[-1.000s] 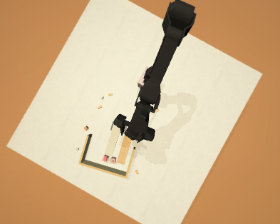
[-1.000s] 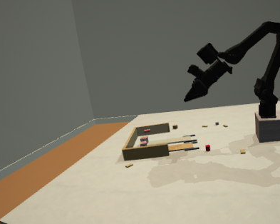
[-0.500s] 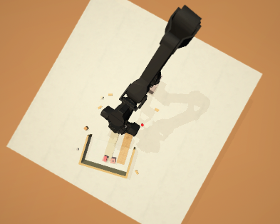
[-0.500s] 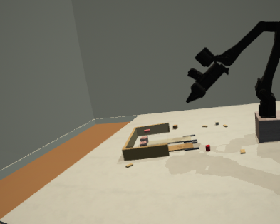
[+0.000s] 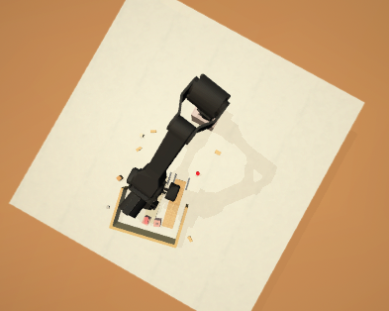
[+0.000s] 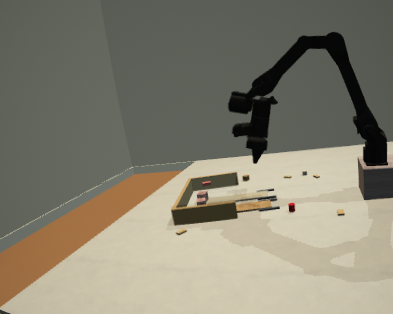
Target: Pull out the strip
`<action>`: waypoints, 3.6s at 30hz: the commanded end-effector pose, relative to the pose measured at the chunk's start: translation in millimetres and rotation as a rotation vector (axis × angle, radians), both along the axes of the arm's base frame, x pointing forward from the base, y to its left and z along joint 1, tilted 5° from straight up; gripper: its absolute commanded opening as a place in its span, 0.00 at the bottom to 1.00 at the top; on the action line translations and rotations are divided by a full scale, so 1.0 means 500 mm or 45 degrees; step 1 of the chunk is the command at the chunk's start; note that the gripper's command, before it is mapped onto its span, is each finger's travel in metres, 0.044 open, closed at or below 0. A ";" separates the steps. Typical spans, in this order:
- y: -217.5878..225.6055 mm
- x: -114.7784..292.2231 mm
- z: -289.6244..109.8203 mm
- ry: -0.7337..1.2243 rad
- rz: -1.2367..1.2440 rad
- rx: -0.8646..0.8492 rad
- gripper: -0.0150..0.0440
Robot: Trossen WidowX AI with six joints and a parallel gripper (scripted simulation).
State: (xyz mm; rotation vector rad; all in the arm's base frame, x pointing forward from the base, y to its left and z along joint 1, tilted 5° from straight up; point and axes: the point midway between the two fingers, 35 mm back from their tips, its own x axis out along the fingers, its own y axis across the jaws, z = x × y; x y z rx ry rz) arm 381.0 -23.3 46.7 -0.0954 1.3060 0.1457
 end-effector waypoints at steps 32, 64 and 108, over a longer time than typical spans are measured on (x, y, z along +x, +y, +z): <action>0.000 0.012 -0.153 0.331 0.122 0.000 0.25; 0.005 0.011 -0.220 0.331 0.122 0.000 0.25; 0.000 -0.011 -0.226 0.332 0.122 0.000 0.25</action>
